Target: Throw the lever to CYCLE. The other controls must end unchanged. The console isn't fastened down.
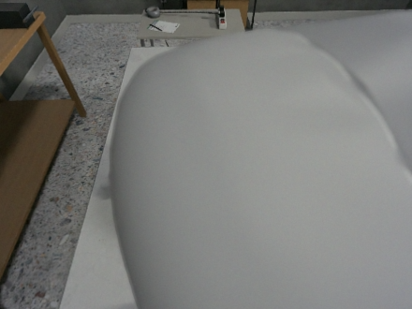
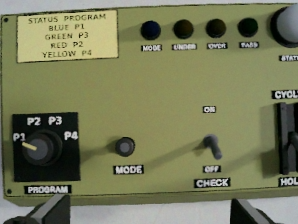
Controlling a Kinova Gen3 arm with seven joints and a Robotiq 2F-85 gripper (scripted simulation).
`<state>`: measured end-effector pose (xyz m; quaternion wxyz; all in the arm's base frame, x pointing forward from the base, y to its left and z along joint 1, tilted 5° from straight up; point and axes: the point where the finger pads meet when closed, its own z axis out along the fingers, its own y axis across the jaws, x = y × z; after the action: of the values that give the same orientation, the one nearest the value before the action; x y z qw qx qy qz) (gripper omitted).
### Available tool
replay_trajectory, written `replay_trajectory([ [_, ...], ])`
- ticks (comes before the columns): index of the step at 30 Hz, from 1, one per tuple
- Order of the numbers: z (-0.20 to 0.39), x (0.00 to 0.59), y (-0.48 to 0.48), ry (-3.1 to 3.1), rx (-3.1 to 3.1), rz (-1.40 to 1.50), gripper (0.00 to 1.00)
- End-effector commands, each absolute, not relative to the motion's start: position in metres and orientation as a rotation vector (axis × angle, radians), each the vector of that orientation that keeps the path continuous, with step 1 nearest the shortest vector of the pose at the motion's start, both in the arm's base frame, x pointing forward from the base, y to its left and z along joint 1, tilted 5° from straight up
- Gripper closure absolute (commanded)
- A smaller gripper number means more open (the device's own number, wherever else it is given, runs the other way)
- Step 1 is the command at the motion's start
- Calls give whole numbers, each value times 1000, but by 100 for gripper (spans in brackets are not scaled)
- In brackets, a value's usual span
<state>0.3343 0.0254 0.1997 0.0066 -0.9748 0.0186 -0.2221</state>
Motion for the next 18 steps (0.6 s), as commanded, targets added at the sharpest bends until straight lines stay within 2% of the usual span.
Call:
replay_trajectory([
  [1, 194, 340, 7, 47, -3035, -674, 0],
  [18, 167, 340, -68, 45, -3047, -670, 0],
])
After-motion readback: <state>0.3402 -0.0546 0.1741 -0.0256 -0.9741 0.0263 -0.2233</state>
